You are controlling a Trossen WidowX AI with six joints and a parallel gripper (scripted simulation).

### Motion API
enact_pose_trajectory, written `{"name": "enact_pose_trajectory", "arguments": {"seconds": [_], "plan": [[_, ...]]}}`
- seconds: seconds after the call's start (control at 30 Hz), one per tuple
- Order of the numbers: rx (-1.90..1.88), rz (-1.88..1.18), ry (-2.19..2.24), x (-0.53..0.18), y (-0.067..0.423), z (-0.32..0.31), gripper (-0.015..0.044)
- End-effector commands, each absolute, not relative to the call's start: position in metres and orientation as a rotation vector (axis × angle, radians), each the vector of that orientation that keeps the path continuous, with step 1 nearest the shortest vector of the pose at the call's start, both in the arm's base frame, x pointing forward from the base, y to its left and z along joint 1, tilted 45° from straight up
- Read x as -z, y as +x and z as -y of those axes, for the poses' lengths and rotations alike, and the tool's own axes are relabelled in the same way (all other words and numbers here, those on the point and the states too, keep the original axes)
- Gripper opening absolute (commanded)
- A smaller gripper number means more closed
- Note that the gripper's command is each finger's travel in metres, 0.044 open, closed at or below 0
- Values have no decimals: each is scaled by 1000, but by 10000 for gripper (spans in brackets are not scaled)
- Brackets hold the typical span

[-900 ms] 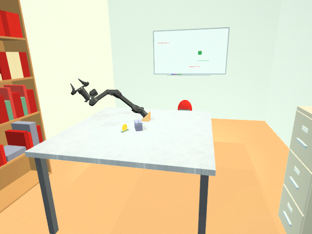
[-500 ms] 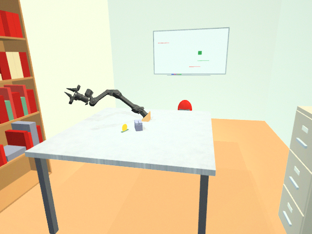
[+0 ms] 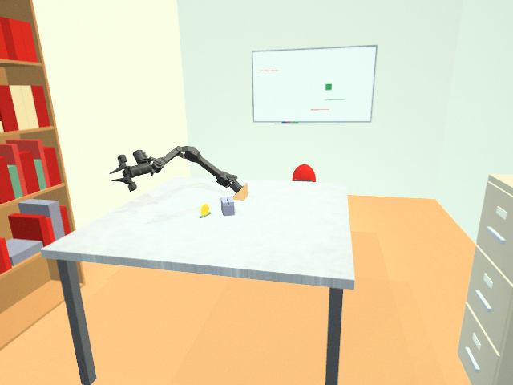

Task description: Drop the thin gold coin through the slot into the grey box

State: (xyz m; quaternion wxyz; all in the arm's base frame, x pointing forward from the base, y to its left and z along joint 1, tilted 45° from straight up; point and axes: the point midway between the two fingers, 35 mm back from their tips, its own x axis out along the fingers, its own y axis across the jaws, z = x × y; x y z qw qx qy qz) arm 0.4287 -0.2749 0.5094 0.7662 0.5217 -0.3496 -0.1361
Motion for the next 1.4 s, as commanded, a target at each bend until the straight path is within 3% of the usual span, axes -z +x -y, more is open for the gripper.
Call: {"name": "enact_pose_trajectory", "arguments": {"seconds": [0.0, 0.2, 0.4, 0.67, 0.9, 1.37], "plan": [[447, 557, 1161, -452, 464, 261, 161], [674, 183, 1114, -358, 493, 219, 161], [848, -213, 952, -272, 488, 167, 161], [989, -779, 521, -186, 431, 93, 161], [988, -1250, -80, -164, 349, 46, 161], [972, -1329, -219, -143, 329, 62, 161]]}}
